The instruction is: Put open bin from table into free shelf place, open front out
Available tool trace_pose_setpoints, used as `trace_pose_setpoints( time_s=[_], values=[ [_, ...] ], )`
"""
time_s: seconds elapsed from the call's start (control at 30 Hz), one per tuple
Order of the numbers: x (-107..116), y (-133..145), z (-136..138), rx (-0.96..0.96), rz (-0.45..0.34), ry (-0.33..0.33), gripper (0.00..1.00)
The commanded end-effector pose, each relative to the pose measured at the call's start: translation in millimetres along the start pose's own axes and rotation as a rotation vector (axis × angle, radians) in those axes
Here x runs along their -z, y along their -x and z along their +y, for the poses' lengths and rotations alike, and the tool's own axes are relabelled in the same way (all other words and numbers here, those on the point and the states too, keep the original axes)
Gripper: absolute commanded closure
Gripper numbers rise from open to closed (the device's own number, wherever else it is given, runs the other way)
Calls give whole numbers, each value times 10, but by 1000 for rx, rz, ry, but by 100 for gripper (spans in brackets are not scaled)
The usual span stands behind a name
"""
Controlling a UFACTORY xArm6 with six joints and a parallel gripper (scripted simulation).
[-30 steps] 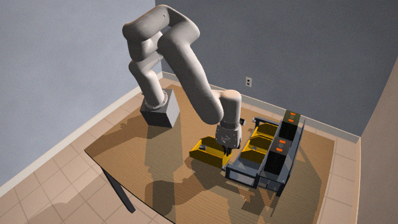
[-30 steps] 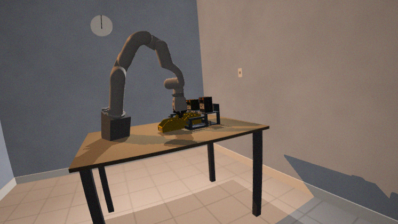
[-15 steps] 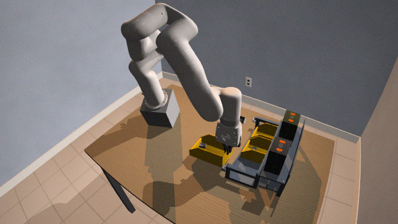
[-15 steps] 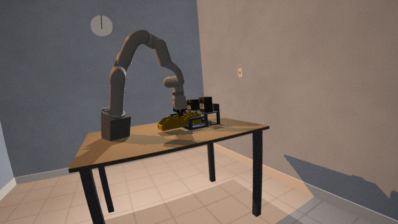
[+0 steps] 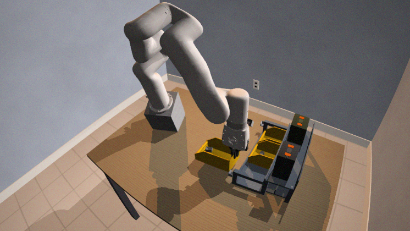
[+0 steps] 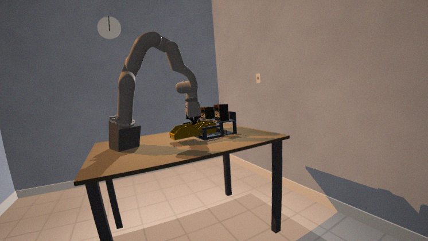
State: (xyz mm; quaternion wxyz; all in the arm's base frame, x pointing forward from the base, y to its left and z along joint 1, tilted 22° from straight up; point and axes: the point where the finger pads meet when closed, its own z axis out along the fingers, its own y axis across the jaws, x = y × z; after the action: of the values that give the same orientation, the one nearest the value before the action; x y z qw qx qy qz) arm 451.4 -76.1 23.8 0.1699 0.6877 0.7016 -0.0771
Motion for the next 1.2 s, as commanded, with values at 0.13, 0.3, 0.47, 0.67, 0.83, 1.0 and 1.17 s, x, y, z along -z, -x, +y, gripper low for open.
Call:
trace_pose_setpoints(
  time_s=[0.13,0.3,0.47,0.67,0.83,1.0,1.17],
  values=[
    [-1,2,16,-1,0,4,100],
    [-10,2,16,-1,0,4,100],
    [-10,2,16,-1,0,4,100],
    [-15,2,16,-1,0,4,100],
    [-22,2,16,-1,0,4,100],
    [-22,2,16,-1,0,4,100],
    [-22,2,16,-1,0,4,100]
  ],
)
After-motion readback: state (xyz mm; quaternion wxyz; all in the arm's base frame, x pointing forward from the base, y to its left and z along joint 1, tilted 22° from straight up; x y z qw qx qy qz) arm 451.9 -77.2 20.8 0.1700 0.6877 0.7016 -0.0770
